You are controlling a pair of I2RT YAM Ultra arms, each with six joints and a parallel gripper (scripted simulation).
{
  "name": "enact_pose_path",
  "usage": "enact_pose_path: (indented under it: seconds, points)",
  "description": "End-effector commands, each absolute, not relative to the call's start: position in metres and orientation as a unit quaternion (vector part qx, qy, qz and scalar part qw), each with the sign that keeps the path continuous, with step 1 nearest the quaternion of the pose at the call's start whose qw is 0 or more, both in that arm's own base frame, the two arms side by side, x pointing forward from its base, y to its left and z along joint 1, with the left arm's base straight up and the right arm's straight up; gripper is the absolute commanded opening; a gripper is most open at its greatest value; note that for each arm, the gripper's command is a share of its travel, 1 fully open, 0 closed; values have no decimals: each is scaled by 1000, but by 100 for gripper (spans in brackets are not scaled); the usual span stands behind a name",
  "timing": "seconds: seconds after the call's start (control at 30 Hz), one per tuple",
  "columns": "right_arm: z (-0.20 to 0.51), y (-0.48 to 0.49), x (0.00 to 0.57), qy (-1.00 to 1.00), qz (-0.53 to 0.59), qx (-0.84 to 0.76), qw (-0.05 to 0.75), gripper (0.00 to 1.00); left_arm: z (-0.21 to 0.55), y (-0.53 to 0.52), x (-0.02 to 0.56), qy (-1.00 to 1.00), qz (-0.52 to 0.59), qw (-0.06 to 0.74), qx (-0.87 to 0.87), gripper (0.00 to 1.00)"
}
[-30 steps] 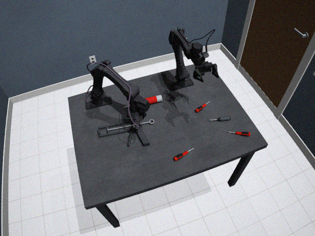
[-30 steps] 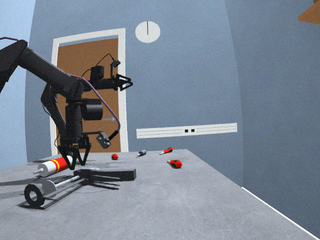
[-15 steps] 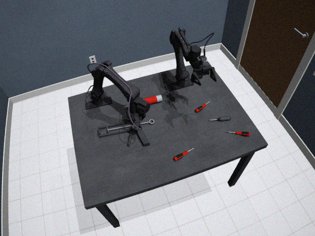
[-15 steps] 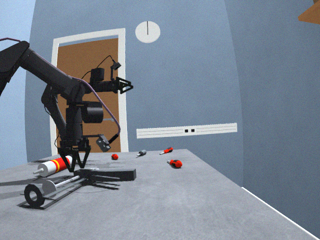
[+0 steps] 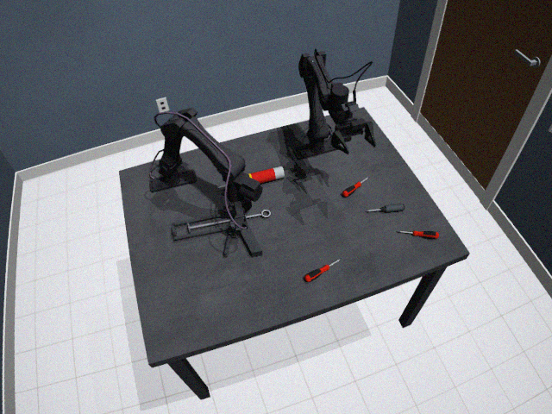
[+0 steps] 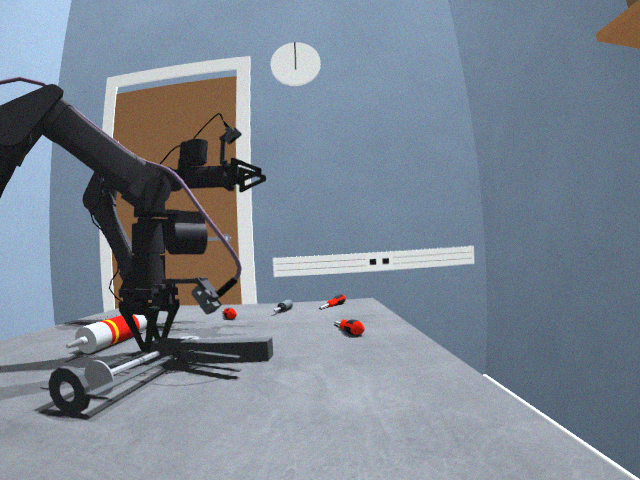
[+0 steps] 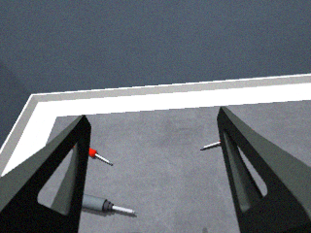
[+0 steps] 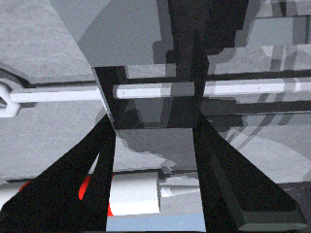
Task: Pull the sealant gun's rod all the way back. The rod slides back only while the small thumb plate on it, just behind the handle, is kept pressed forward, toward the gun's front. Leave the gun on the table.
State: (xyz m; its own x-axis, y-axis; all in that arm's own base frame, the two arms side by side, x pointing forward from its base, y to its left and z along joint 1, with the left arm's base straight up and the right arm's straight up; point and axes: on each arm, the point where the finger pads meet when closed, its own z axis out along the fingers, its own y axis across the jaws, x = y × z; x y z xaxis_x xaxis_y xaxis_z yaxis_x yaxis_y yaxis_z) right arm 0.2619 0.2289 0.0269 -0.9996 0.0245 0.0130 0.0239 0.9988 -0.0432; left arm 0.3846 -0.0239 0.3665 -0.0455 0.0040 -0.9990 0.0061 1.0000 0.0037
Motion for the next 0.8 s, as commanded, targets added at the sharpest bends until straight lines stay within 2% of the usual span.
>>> enact_pose_path:
  seconds: [0.0, 0.17, 0.23, 0.3, 0.4, 0.43, 0.57, 0.63, 0.7, 0.77]
  points:
    - [30, 230, 268, -1000, 15, -17, -10, 57, 383, -26, 376, 700, 0, 714, -2, 100]
    - [30, 231, 267, -1000, 15, -17, -11, 53, 380, -29, 375, 700, 0, 714, -2, 100]
    - [30, 231, 267, -1000, 15, -17, -11, 30, 378, -30, 375, 700, 0, 714, -2, 100]
    - [30, 231, 267, -1000, 15, -16, -11, 51, 378, -31, 375, 700, 0, 714, -2, 100]
    - [30, 231, 267, -1000, 15, -16, -11, 51, 360, -44, 377, 727, -40, 686, 6, 66]
    - [30, 231, 267, -1000, 15, -16, -11, 51, 355, -51, 377, 737, -62, 673, 8, 62]
    - [32, 232, 266, -1000, 13, -13, -6, 51, 307, -92, 378, 799, -166, 578, 11, 62]
    - [32, 232, 266, -1000, 13, -13, -6, 51, 292, -105, 377, 818, -195, 542, 7, 62]
    - [32, 232, 266, -1000, 13, -13, -6, 51, 292, -105, 377, 818, -195, 542, 7, 62]
    - [32, 232, 266, -1000, 13, -13, -6, 51, 272, -119, 371, 841, -232, 488, -9, 62]
